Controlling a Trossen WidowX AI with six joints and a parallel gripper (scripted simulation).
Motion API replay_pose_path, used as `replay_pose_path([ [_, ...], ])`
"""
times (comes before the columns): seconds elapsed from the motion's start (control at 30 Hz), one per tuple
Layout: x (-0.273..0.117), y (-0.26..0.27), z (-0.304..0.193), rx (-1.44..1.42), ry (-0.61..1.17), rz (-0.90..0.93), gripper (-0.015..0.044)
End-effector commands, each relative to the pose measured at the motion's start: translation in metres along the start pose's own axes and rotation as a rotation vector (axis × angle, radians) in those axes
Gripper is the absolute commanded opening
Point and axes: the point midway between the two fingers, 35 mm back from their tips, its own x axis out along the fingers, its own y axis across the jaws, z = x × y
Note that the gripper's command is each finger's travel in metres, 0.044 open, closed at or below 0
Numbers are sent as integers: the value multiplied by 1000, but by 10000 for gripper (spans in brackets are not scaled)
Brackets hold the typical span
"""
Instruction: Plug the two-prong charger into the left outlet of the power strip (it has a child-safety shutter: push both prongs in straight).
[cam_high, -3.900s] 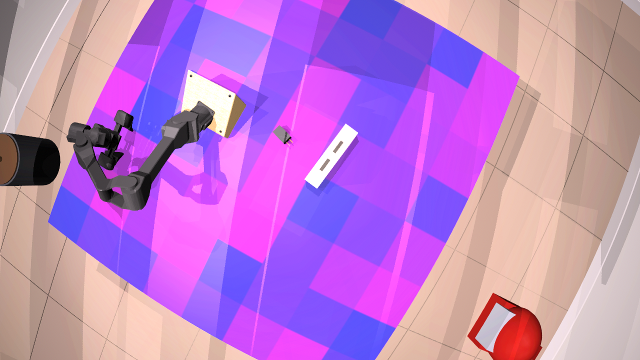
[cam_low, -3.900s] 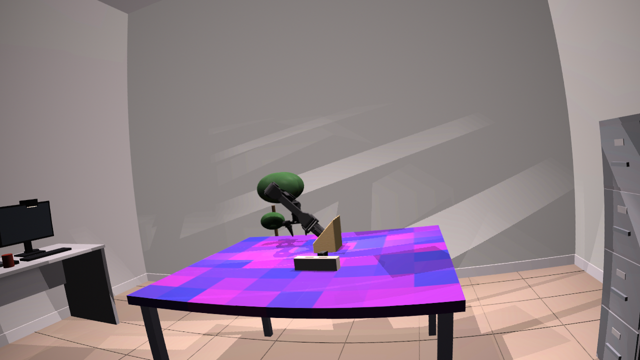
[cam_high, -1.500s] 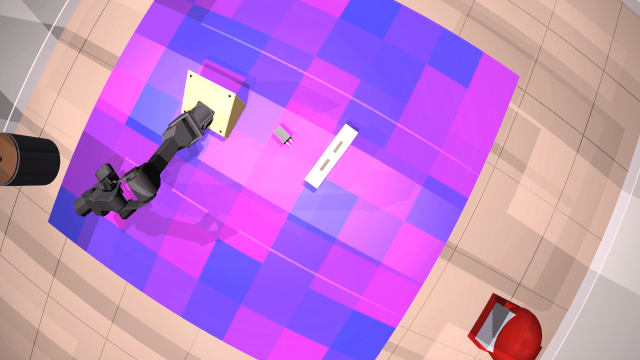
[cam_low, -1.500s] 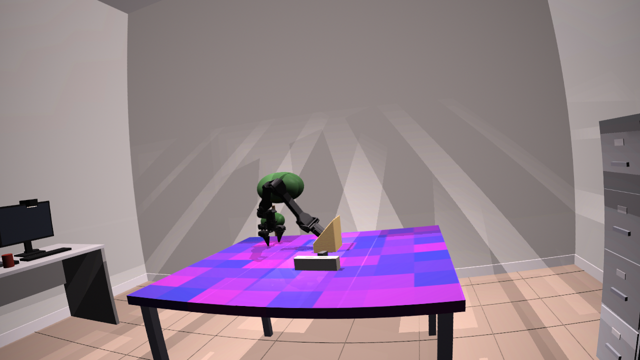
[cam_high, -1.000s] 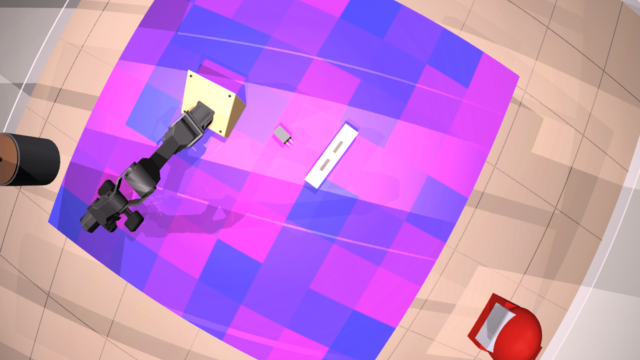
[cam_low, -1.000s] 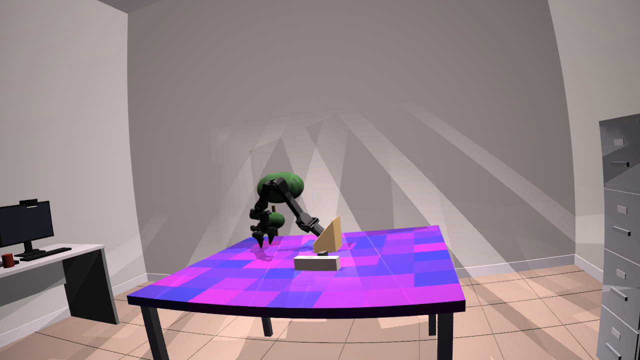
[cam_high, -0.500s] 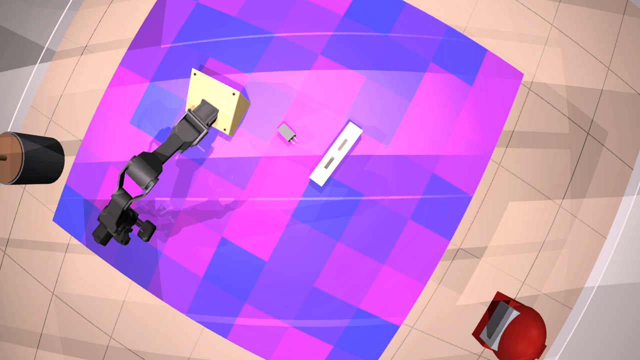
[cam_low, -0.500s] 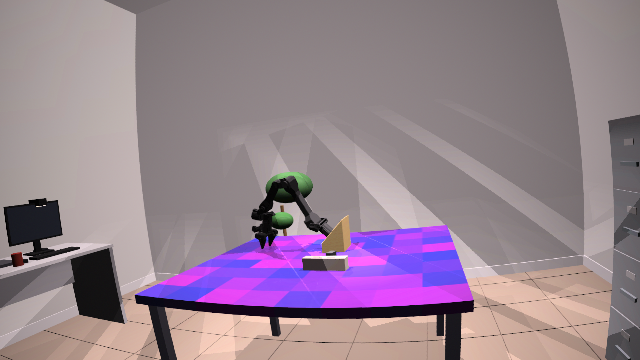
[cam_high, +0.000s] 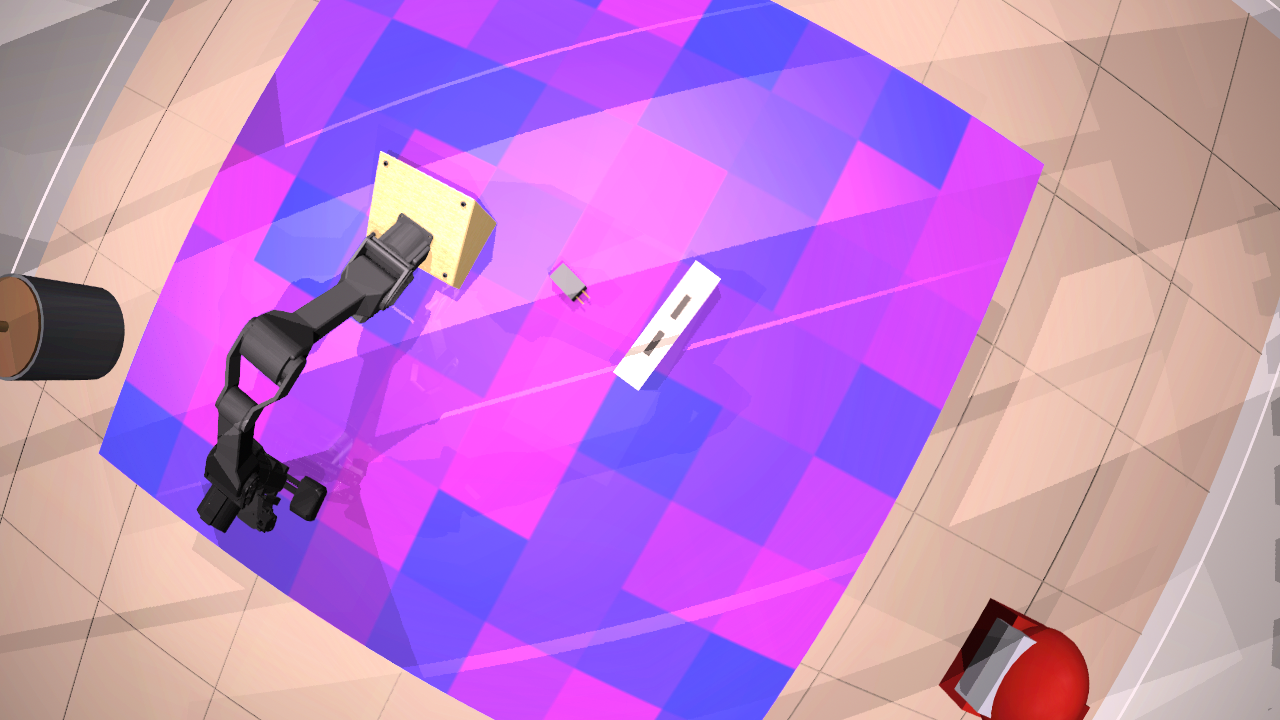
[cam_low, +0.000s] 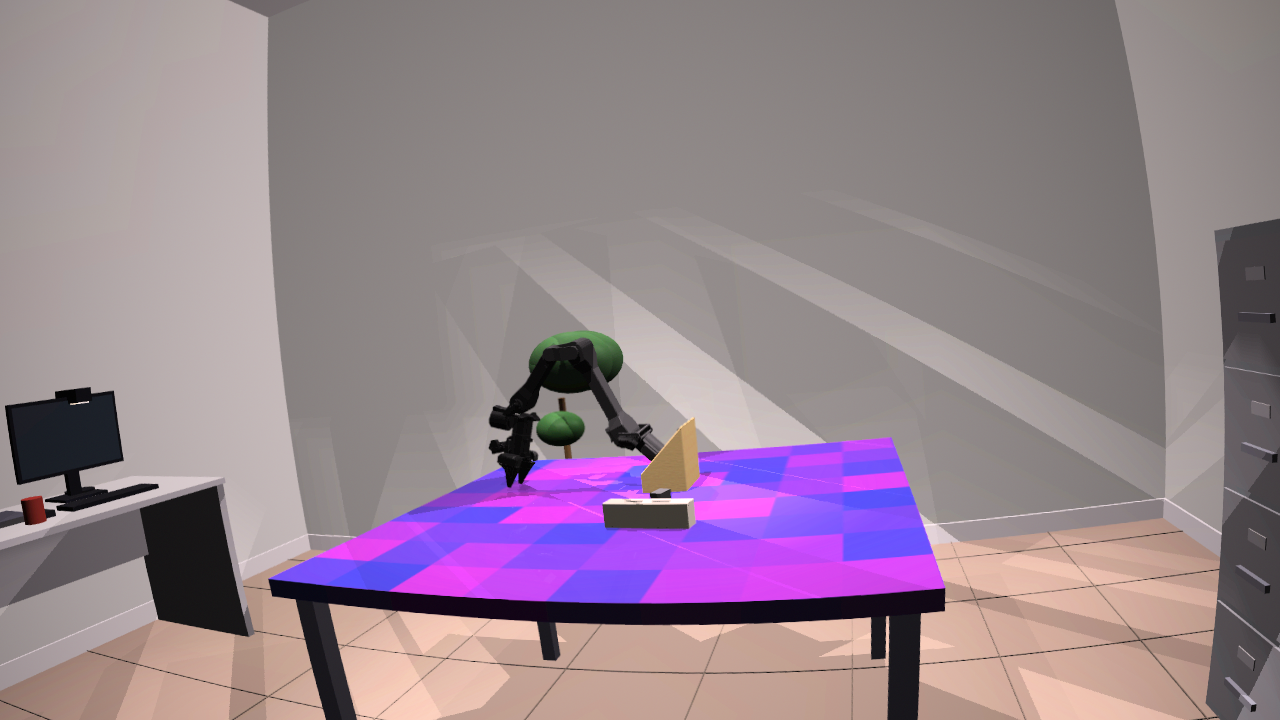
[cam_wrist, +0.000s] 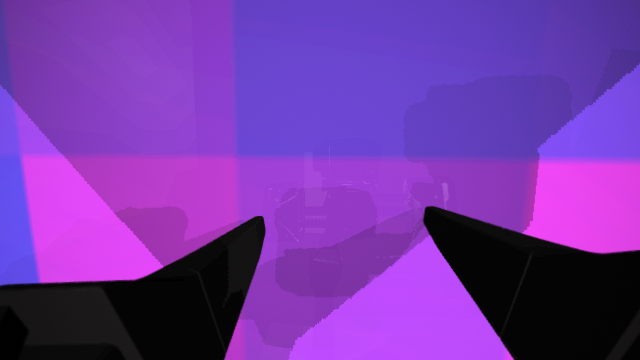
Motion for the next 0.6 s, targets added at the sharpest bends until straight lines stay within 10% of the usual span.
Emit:
replay_pose_path([
  [0.0,2,17,6,-40,-16,32,440],
  [0.57,2,88,6,-139,-6,207,440],
])
